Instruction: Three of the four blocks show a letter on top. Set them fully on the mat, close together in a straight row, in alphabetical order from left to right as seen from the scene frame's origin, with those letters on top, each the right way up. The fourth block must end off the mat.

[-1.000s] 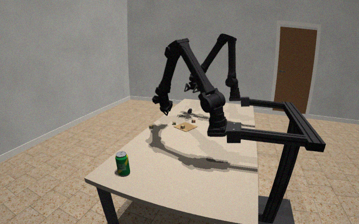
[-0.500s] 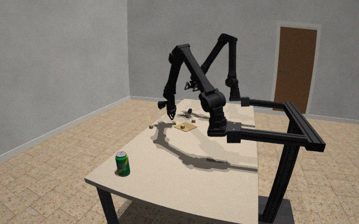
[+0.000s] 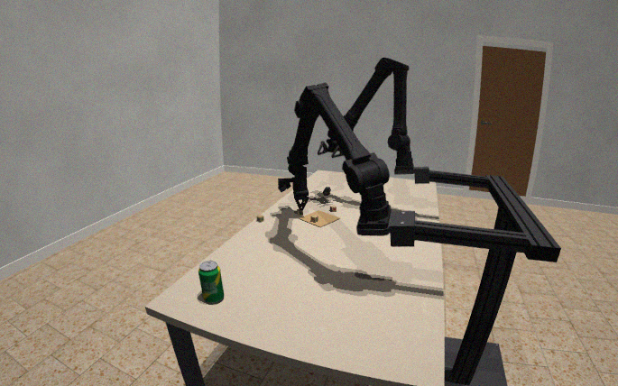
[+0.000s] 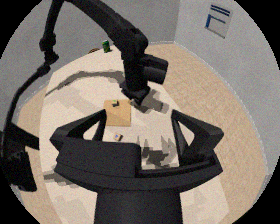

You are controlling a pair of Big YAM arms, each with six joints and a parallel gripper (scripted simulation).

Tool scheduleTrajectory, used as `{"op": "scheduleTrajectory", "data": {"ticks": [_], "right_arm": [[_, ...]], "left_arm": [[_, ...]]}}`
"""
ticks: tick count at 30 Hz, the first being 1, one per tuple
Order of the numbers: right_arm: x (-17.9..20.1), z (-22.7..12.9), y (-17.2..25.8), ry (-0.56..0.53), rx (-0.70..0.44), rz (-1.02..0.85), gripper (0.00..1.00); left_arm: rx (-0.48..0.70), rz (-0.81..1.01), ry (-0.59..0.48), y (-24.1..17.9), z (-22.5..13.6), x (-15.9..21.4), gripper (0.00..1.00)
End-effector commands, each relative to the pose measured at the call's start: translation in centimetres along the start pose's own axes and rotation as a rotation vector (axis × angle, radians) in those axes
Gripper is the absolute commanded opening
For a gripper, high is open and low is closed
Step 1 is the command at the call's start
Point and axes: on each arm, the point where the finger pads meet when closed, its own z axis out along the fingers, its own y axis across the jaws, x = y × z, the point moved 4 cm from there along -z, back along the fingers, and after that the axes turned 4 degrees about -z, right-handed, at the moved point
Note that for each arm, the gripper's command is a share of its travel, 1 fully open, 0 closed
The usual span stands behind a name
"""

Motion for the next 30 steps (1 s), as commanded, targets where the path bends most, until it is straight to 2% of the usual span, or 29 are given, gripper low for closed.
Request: {"op": "scheduleTrajectory", "data": {"ticks": [1, 4, 6, 9, 12, 14, 16, 18, 30], "right_arm": [[-0.8, -0.1, -0.8, -0.011, 0.009, -0.042, 1.00], [-0.8, -0.1, -0.8, -0.011, 0.009, -0.042, 1.00], [-0.8, -0.1, -0.8, -0.011, 0.009, -0.042, 1.00], [-0.8, -0.1, -0.8, -0.011, 0.009, -0.042, 1.00], [-0.8, -0.1, -0.8, -0.011, 0.009, -0.042, 1.00], [-0.8, -0.1, -0.8, -0.011, 0.009, -0.042, 1.00], [-0.8, -0.1, -0.8, -0.011, 0.009, -0.042, 1.00], [-0.8, -0.1, -0.8, -0.011, 0.009, -0.042, 1.00], [-0.8, -0.1, -0.8, -0.011, 0.009, -0.042, 1.00]], "left_arm": [[0.013, -0.052, -0.012, -1.9, 1.6, -1.6, 0.49], [0.003, -0.050, -0.009, -1.4, 2.9, -1.7, 0.48], [0.019, -0.053, -0.012, -1.5, 1.5, -2.2, 0.46], [0.003, -0.050, -0.009, -1.8, 2.5, -2.2, 0.43], [0.001, -0.050, -0.008, -2.3, 2.7, -2.2, 0.49], [0.001, -0.050, -0.008, -2.3, 2.7, -2.2, 0.49], [0.003, -0.046, -0.009, -1.8, 2.4, -1.0, 0.45], [0.031, -0.052, -0.015, -2.3, 1.0, -1.3, 0.41], [0.015, -0.049, -0.012, -1.8, 1.8, -1.1, 0.17]]}}
